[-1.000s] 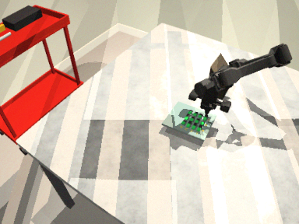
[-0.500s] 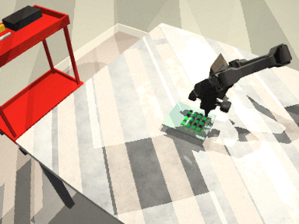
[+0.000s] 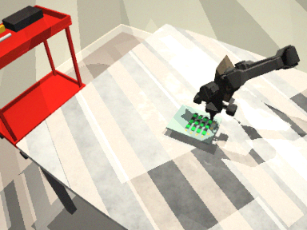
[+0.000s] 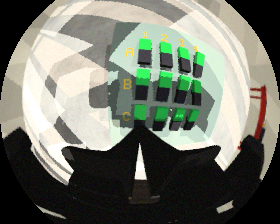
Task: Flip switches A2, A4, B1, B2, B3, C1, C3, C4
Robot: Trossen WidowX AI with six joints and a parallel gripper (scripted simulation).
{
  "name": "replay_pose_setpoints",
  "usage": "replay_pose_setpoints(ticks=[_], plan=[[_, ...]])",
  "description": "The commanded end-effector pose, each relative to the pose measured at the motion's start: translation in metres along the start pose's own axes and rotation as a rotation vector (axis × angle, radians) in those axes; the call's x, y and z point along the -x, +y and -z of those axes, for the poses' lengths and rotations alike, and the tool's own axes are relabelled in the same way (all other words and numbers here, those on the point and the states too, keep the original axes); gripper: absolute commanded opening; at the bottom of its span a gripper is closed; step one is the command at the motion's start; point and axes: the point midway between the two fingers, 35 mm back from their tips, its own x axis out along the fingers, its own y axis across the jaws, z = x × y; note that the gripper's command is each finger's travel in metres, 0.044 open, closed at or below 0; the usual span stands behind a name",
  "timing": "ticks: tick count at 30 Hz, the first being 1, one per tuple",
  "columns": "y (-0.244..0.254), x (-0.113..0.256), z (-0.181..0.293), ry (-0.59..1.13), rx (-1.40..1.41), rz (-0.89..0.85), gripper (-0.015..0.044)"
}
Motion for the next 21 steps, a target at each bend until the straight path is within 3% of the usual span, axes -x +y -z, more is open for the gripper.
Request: replay_pose_setpoints(ticks=[1,16,21], plan=[[0.000,-0.001,-0.001,-0.004,-0.003,-0.004,0.0000],[0.000,-0.003,-0.001,-0.004,-0.003,-0.004,0.0000],[-0.002,0.043,-0.004,0.017,-0.003,0.005,0.0000]])
